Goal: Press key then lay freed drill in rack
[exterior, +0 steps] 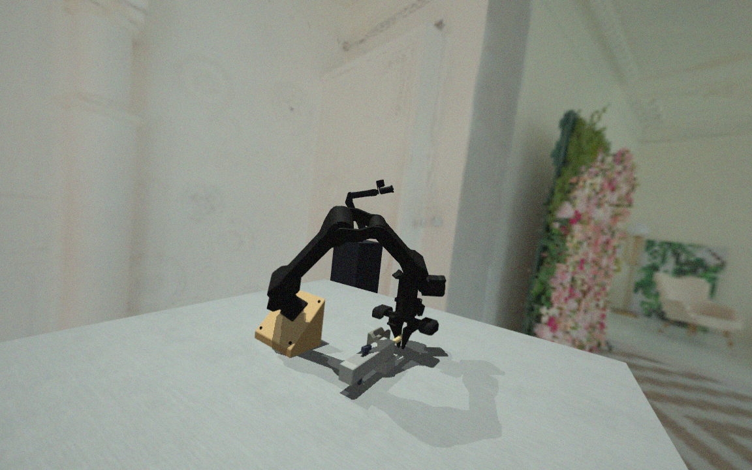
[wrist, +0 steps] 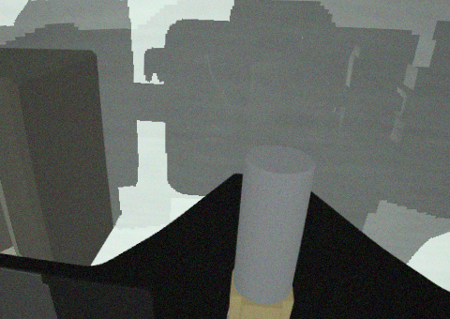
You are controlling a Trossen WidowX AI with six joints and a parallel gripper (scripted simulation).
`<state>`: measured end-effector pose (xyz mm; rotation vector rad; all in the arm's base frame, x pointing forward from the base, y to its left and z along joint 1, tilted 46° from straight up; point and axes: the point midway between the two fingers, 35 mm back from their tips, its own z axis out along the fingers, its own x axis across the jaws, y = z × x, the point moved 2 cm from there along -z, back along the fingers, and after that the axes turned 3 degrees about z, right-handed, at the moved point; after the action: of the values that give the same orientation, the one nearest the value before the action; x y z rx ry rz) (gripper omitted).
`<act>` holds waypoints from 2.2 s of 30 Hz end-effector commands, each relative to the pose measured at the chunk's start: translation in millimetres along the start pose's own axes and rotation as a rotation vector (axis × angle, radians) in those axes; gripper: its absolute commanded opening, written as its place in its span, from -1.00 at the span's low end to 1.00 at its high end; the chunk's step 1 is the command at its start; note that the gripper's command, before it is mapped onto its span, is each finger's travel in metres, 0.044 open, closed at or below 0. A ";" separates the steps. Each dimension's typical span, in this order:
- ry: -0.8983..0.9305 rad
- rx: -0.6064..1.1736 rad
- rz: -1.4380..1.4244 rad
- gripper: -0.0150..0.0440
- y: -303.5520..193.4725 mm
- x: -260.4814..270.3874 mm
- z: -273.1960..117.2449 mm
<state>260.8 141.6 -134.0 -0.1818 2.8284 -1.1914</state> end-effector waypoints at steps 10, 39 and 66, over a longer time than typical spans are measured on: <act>0.001 -0.007 0.009 -0.49 21.1 -0.4 -1.6; 0.001 -0.009 0.009 -0.49 37.1 2.7 -10.1; 0.001 -0.010 0.009 -0.49 33.9 4.7 -23.5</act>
<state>250.7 178.8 -143.8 -0.1823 2.8302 -1.1850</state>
